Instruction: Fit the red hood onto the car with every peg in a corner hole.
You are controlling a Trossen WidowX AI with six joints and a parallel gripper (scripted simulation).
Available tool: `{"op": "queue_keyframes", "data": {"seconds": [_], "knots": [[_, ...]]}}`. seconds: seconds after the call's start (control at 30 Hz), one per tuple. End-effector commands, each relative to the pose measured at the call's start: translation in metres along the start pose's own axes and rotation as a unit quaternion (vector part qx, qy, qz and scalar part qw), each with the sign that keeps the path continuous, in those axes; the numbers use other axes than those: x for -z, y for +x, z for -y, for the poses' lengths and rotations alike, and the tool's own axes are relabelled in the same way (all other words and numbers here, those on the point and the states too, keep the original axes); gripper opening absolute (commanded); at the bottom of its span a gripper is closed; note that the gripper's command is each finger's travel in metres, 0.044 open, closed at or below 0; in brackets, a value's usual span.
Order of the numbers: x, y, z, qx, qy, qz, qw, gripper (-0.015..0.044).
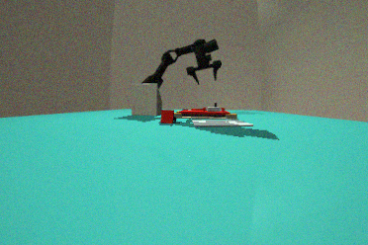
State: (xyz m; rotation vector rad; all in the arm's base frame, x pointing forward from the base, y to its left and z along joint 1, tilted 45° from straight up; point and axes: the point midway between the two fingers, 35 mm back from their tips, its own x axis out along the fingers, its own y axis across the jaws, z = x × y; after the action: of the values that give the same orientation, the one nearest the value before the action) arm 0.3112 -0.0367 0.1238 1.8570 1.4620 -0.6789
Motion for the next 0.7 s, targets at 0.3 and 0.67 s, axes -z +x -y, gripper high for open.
{"op": "queue_keyframes", "data": {"seconds": [0.3, 0.67], "knots": [[0.098, 0.056, 0.049, 0.103, -0.151, -0.065, 0.981, 0.044], [0.099, 0.063, 0.05, 0.103, -0.151, -0.065, 0.981, 0.044]]}}
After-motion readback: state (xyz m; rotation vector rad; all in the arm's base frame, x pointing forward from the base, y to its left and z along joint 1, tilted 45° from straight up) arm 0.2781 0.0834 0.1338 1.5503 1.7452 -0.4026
